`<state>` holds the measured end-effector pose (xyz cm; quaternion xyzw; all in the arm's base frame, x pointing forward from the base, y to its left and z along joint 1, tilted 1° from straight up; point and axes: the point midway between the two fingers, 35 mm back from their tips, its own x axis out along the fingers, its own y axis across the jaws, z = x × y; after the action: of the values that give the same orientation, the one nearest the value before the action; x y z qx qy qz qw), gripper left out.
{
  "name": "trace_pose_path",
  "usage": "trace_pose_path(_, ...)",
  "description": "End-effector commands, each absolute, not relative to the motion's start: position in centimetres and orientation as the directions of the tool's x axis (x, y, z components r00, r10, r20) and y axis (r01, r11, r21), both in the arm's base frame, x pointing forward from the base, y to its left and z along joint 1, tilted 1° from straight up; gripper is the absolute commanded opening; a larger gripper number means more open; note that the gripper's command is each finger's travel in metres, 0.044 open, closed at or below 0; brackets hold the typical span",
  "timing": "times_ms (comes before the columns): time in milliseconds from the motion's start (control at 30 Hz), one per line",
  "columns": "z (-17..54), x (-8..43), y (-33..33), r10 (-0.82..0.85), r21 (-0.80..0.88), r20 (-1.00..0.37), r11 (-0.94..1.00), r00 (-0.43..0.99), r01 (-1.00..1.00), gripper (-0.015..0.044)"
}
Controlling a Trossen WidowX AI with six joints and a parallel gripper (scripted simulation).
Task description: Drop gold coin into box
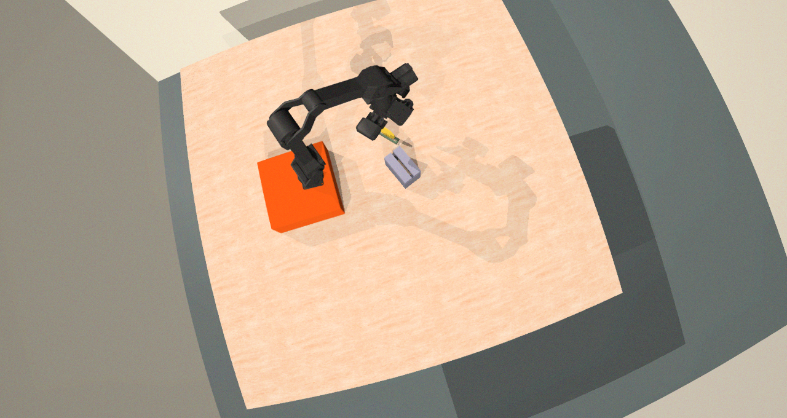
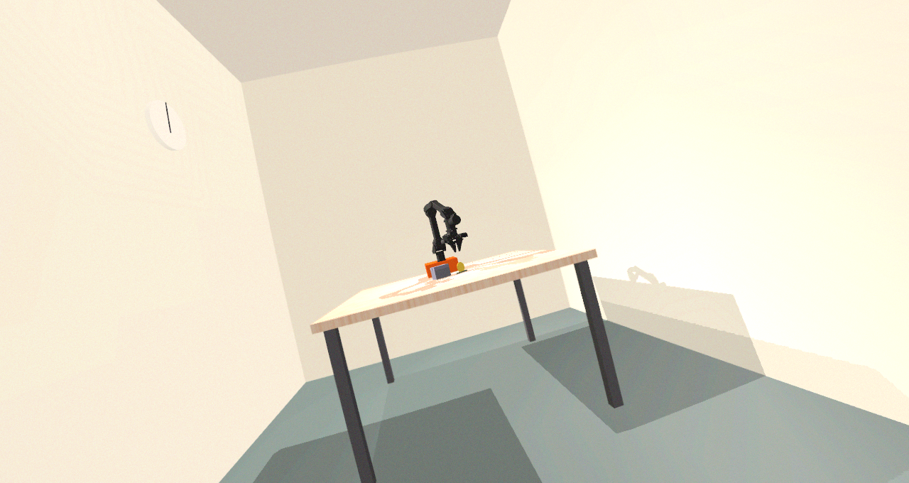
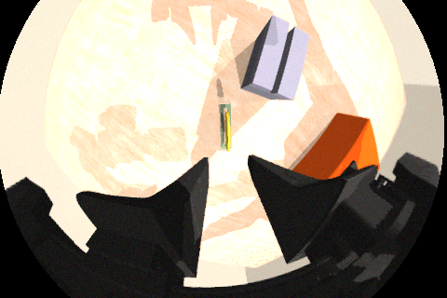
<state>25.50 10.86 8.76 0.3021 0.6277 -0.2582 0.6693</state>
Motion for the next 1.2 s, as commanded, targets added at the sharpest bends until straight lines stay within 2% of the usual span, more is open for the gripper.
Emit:
trace_pose_path(0, 8.8, 24.9, 10.4, 0.012, 0.042, -0.999, 0.686, 0.046, 0.726, 0.0161)
trace_pose_path(200, 5.3, 25.0, 10.6, 0.012, 0.041, -0.999, 0.686, 0.045, 0.726, 0.0161)
trace_pose_path(1167, 1.0, 25.5, 10.7, 0.011, 0.038, -0.999, 0.689, 0.041, 0.723, 0.0161)
